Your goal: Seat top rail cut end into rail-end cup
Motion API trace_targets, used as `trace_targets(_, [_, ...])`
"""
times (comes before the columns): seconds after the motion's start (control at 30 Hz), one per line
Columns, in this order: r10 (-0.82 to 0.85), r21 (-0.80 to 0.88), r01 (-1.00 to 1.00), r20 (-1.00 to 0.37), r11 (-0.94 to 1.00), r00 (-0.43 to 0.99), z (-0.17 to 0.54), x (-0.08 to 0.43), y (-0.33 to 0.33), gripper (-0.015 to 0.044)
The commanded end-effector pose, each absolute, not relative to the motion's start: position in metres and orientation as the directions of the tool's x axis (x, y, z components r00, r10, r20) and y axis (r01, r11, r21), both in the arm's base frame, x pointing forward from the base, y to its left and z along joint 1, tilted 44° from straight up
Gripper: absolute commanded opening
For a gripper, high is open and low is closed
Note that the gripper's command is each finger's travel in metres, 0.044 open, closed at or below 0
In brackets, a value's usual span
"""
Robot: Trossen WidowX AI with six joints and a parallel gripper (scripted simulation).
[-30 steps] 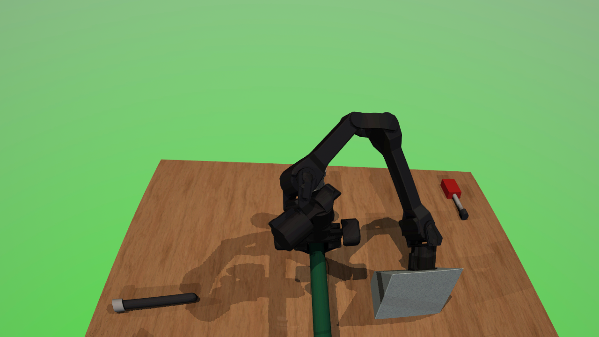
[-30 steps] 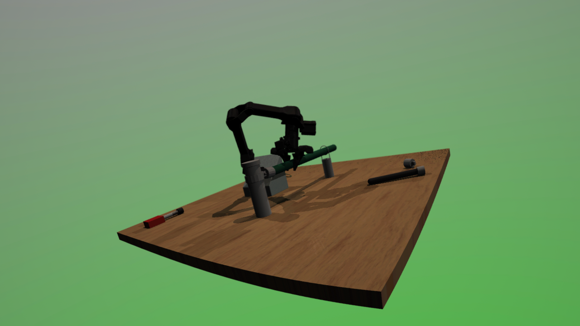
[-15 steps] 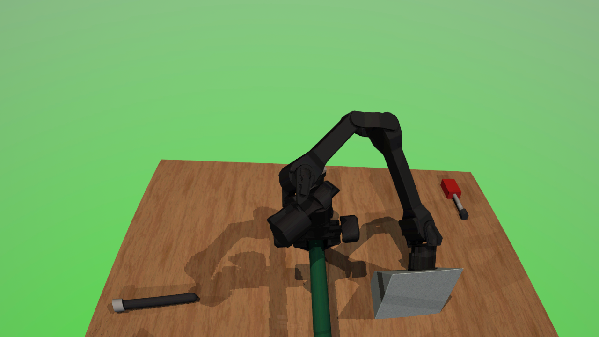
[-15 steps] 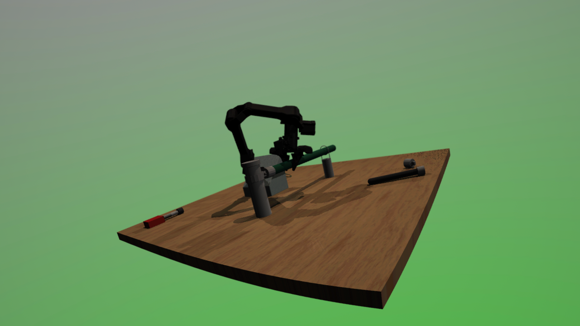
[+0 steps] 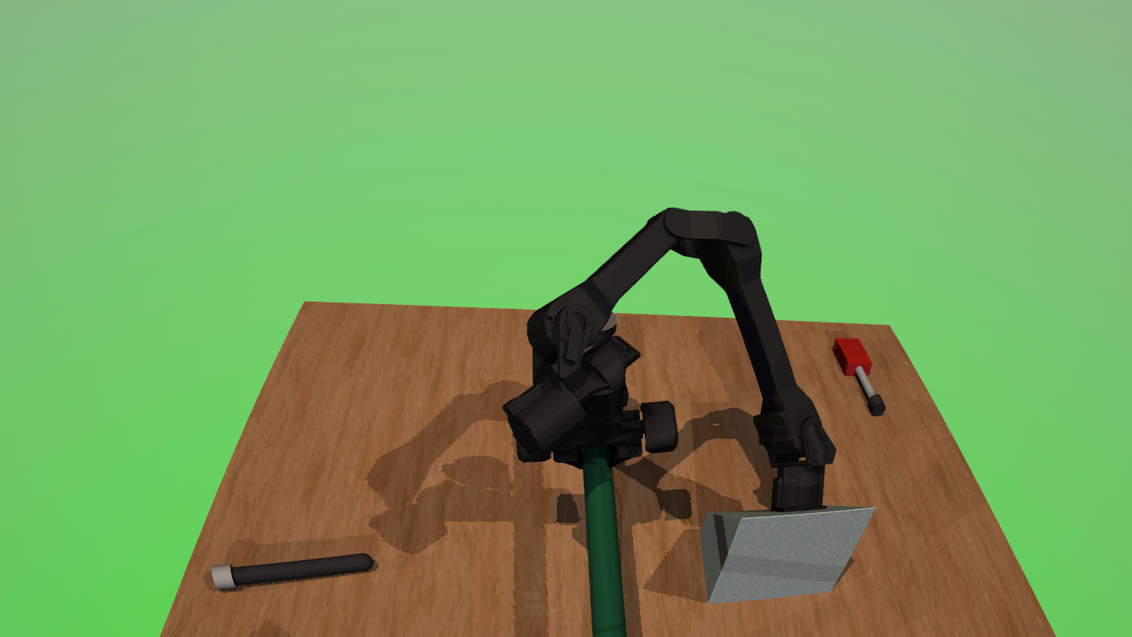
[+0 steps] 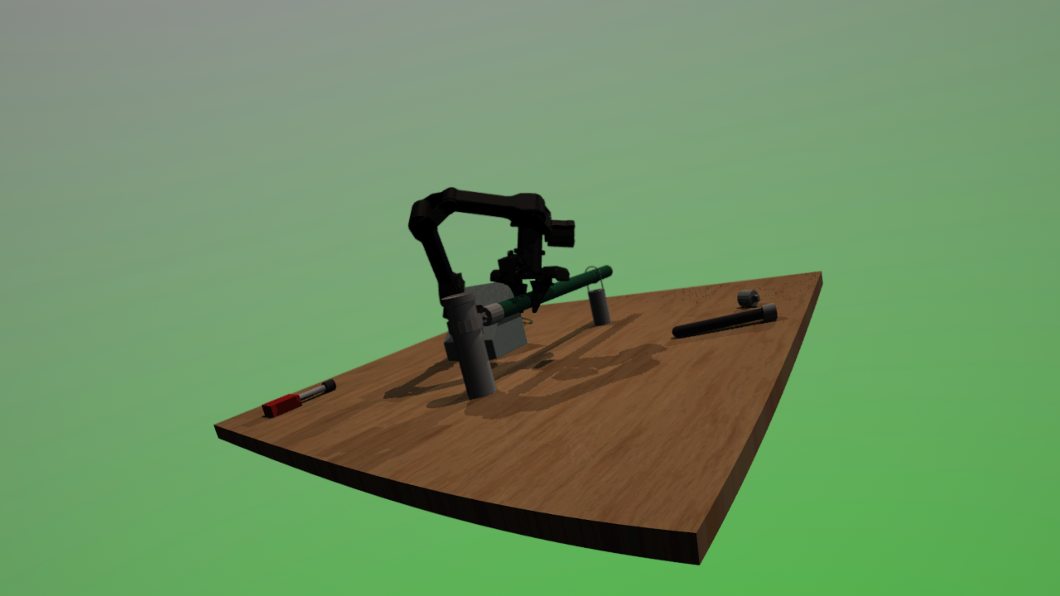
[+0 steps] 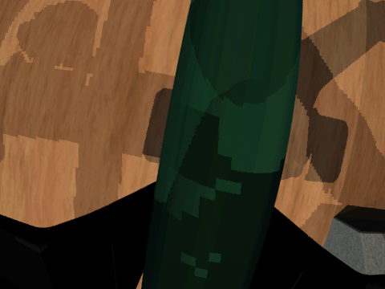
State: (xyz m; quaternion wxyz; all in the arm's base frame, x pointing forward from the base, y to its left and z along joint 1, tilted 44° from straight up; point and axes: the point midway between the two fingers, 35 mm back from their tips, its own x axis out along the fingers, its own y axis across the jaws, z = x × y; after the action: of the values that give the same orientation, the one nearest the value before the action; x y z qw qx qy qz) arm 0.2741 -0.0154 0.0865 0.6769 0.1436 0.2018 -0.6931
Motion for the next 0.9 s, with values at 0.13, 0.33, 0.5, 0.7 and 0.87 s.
trace_targets(0.13, [-0.881,-0.062,0.998,-0.472,0.014,-0.017,0.0967,0.2773,-0.0169,0.0])
trace_targets(0.33, [-0.88,-0.084,0.996,-0.474,-0.001,-0.041,0.0907,0.2749,-0.019,0.0])
trace_targets(0.5, [-0.88,-0.084,0.996,-0.474,-0.001,-0.041,0.0907,0.2749,-0.019,0.0])
trace_targets(0.7, [-0.88,-0.084,0.996,-0.474,-0.001,-0.041,0.0907,0.2749,-0.019,0.0105])
trace_targets(0.87, [-0.88,-0.084,0.996,-0.474,-0.001,-0.041,0.0907,0.2749,-0.019,0.0236])
